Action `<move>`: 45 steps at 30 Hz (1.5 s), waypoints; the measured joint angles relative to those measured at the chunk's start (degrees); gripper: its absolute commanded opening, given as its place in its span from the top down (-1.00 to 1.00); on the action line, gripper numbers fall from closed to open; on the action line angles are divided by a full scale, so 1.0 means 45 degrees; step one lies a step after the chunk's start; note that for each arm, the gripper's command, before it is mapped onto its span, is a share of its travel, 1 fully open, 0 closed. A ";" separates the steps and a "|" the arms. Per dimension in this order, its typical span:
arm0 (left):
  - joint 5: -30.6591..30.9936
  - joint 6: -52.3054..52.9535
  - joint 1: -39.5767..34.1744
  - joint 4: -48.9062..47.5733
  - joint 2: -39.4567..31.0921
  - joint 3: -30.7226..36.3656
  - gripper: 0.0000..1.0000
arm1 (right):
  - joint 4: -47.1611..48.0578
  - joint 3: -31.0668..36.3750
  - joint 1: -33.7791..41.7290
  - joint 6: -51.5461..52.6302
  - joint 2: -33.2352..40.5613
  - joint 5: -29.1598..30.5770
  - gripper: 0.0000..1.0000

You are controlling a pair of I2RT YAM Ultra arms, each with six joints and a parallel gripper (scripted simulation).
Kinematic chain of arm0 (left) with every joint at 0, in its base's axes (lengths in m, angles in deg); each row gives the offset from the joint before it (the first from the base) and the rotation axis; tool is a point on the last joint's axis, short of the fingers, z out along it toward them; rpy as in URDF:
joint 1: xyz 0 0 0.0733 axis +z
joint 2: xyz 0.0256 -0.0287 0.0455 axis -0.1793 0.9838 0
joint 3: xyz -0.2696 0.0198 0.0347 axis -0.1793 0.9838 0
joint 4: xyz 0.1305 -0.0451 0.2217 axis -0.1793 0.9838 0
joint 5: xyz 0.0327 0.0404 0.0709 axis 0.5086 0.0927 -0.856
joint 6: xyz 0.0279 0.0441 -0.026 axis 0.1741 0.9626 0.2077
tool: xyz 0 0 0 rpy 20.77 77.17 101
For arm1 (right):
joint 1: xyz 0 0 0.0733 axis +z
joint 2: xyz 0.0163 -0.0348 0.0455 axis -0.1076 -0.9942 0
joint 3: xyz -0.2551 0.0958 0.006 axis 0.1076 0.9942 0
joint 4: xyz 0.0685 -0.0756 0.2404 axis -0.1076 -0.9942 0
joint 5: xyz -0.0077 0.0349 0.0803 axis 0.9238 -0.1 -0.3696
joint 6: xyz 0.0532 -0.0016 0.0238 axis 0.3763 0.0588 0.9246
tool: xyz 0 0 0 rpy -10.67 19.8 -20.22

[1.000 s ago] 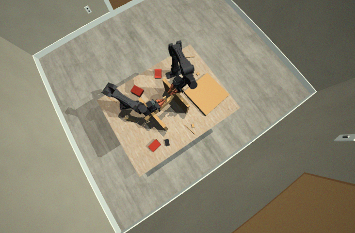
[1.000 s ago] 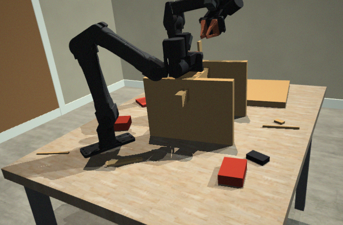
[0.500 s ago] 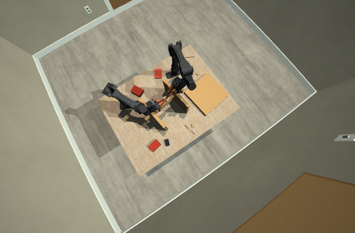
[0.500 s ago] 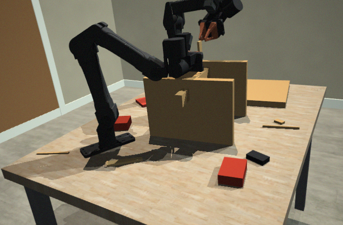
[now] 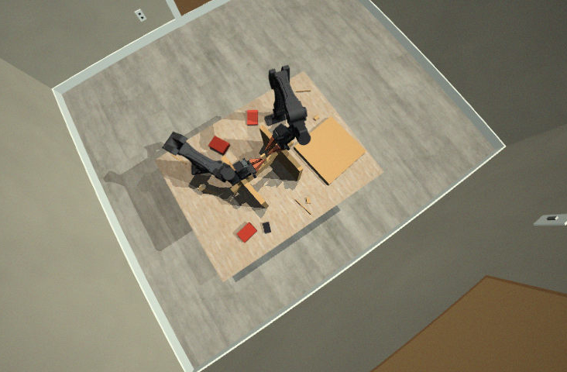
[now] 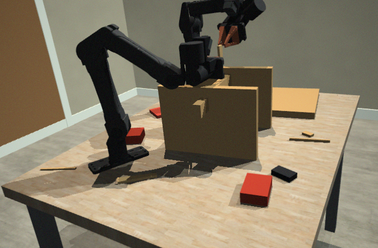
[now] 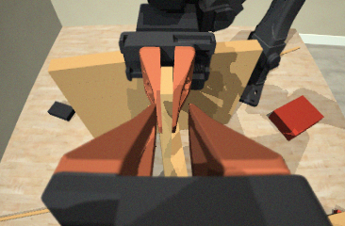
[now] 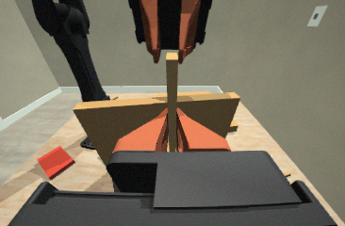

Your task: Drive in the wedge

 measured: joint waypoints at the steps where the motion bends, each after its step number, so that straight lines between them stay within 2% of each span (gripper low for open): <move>1: -0.0024 -0.0063 -0.0034 -0.0087 -0.0010 0.0029 0.57 | 0.0000 0.0000 0.0000 0.0000 0.0000 0.0000 0.94; 44: -0.0772 -0.2263 -0.1205 -0.3070 -0.0282 0.1209 0.57 | 0.0000 0.0000 0.0000 0.0000 0.0000 0.0000 0.94; 45: -0.0772 -0.2278 -0.1200 -0.3104 -0.0287 0.1209 0.95 | 0.0000 0.0000 0.0000 0.0000 0.0000 0.0000 0.94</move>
